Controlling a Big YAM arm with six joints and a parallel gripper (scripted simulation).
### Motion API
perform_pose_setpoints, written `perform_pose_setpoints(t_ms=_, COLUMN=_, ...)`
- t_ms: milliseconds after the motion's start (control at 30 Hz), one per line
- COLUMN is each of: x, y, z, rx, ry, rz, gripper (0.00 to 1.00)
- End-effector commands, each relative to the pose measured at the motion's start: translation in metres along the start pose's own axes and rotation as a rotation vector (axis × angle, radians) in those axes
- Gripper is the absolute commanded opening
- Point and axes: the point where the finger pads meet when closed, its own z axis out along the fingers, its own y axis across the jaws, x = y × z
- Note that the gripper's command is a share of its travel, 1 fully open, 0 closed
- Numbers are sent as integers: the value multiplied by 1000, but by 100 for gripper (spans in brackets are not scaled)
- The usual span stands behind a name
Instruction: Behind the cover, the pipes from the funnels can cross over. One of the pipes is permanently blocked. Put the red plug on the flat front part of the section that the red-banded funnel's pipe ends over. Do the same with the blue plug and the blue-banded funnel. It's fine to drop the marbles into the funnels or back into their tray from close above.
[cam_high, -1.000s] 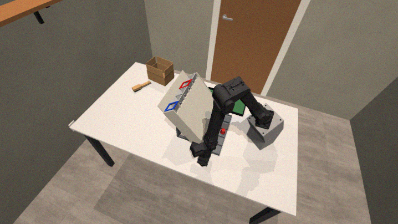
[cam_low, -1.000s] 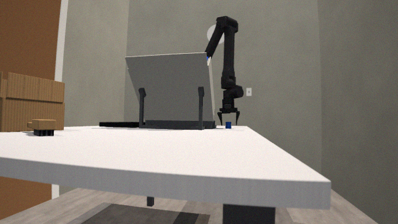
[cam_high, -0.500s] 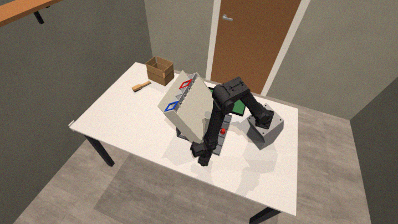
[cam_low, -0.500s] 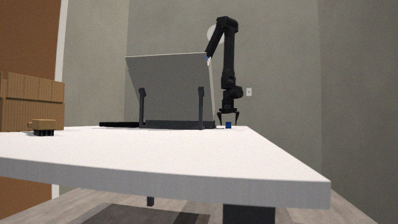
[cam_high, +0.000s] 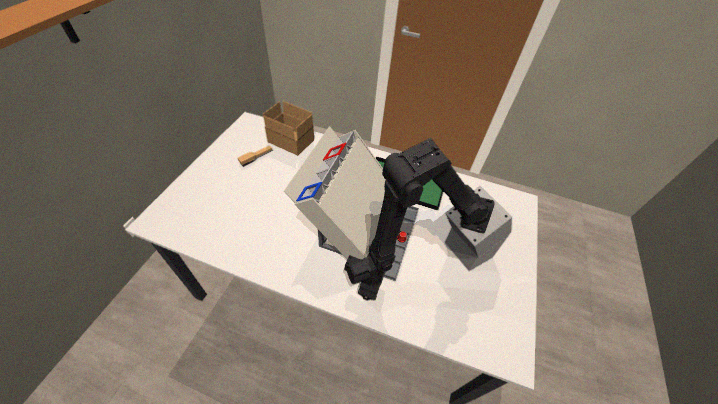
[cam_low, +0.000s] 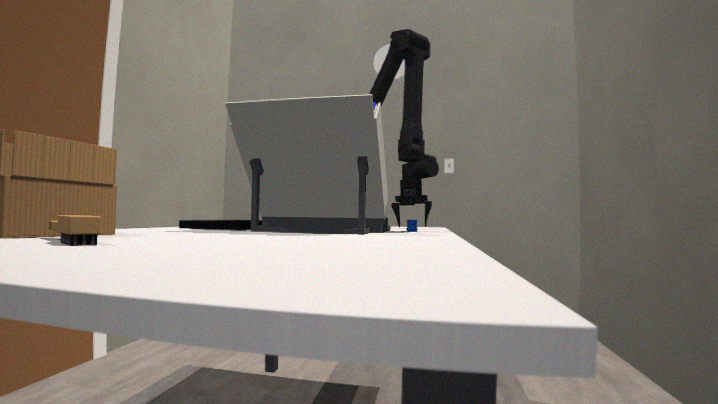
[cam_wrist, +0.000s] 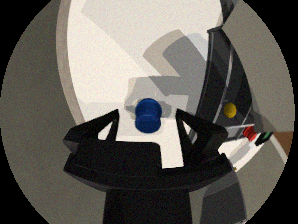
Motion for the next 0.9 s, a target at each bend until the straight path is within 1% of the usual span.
perform_pose_setpoints(t_ms=0, x=11, y=-3, z=9, rx=7, ry=9, rz=1, gripper=87)
perform_pose_setpoints(t_ms=100, x=12, y=-3, z=9, rx=5, ry=6, rz=1, gripper=87)
perform_pose_setpoints(t_ms=133, x=-3, y=3, z=-1, rx=-8, ry=-12, rz=2, gripper=0)
perform_pose_setpoints(t_ms=867, x=-2, y=2, z=-1, rx=-10, ry=-14, rz=2, gripper=0)
